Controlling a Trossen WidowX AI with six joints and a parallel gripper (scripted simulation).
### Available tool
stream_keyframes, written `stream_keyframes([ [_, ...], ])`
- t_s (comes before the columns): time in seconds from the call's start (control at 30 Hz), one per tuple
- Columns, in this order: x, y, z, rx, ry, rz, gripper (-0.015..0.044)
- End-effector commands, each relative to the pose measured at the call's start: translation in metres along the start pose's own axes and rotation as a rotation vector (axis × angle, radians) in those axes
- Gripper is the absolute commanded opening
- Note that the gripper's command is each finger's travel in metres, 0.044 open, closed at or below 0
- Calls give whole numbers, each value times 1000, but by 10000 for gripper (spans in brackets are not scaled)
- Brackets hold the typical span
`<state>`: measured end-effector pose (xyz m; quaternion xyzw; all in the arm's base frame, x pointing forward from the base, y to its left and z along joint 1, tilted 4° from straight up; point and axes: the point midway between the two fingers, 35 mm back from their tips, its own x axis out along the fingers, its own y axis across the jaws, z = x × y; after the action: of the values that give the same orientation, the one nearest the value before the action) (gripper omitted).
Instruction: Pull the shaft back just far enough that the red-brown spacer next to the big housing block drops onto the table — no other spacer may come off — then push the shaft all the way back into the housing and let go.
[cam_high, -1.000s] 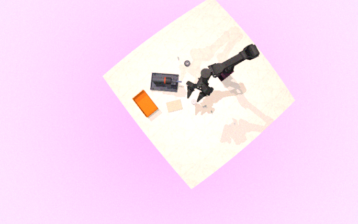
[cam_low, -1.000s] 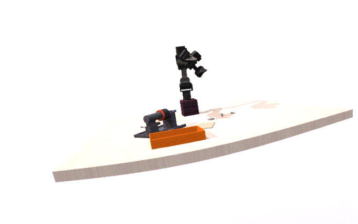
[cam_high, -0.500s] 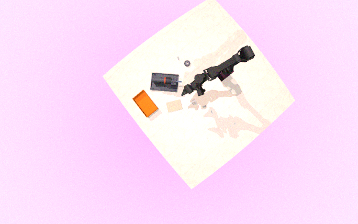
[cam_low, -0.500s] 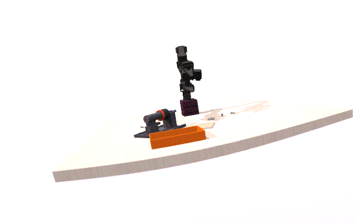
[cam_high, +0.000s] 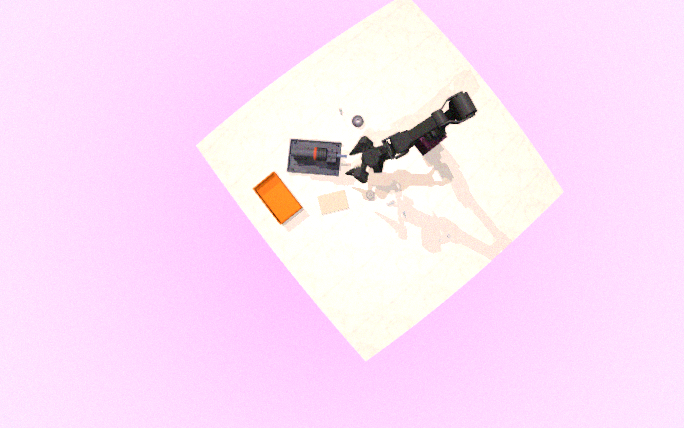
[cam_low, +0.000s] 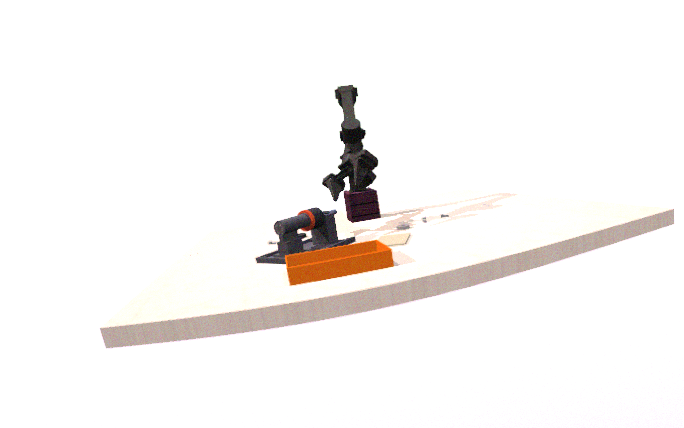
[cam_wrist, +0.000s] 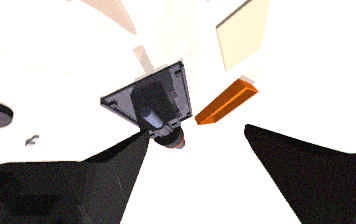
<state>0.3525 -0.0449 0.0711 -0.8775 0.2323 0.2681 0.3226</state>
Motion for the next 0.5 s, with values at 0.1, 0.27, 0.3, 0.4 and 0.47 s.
stream_keyframes([
  [0.1,10,42,8,-342,3,199,440],
  [0.27,10,42,8,-342,3,199,440],
  [0.3,10,42,8,-342,3,199,440],
  [0.4,10,42,8,-342,3,199,440],
  [0.47,10,42,8,-342,3,199,440],
])
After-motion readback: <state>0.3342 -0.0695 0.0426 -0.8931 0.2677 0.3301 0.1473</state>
